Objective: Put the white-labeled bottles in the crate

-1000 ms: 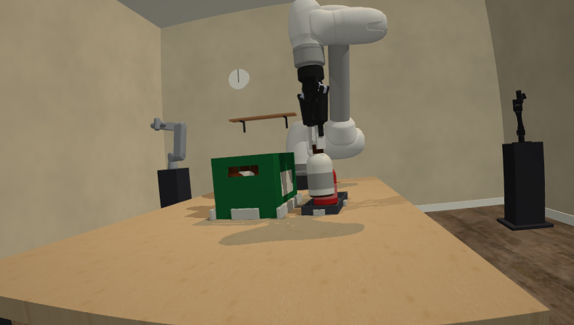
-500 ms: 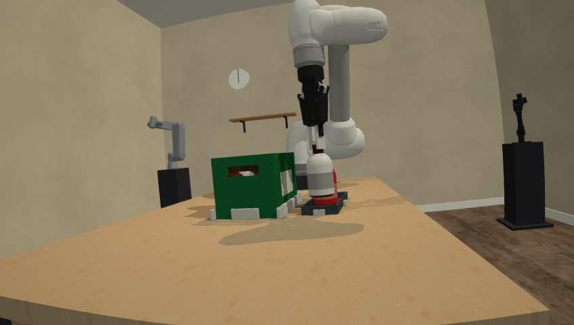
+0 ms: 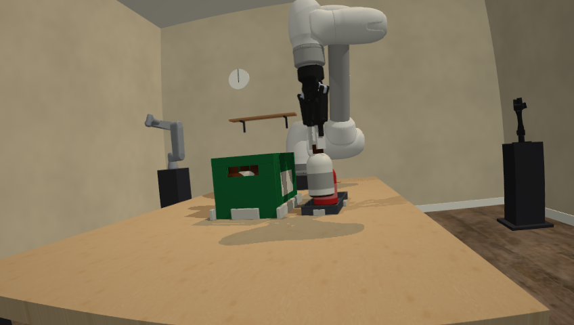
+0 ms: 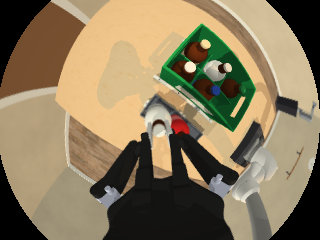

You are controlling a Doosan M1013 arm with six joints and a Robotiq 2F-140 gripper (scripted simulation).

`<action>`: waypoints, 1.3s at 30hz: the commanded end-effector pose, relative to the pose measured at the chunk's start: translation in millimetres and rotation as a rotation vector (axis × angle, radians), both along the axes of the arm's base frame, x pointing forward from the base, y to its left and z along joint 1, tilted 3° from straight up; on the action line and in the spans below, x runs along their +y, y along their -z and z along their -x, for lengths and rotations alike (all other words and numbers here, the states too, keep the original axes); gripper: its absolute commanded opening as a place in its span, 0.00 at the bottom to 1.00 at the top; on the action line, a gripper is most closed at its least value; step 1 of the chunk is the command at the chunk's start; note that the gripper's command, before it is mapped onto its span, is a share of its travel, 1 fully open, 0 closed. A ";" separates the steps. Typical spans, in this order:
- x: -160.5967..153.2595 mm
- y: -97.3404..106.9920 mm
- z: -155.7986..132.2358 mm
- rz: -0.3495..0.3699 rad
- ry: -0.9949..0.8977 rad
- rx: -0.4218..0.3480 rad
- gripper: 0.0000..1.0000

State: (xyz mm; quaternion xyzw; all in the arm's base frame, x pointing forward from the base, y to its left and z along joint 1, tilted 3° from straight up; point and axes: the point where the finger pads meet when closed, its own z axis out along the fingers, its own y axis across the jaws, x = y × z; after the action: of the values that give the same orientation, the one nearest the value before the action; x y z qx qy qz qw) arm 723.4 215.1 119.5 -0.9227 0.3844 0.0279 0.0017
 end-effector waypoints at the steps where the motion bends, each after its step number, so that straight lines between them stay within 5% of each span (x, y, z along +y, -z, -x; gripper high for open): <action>1: 0.0 -0.4 0.0 0.000 0.000 0.000 0.00; 39: -0.6 -31.2 -1.8 0.000 0.000 0.000 0.00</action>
State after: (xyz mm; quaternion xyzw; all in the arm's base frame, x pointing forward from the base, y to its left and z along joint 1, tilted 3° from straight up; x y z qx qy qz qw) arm 725.0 214.5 148.2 -0.9227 0.3844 0.0279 0.0017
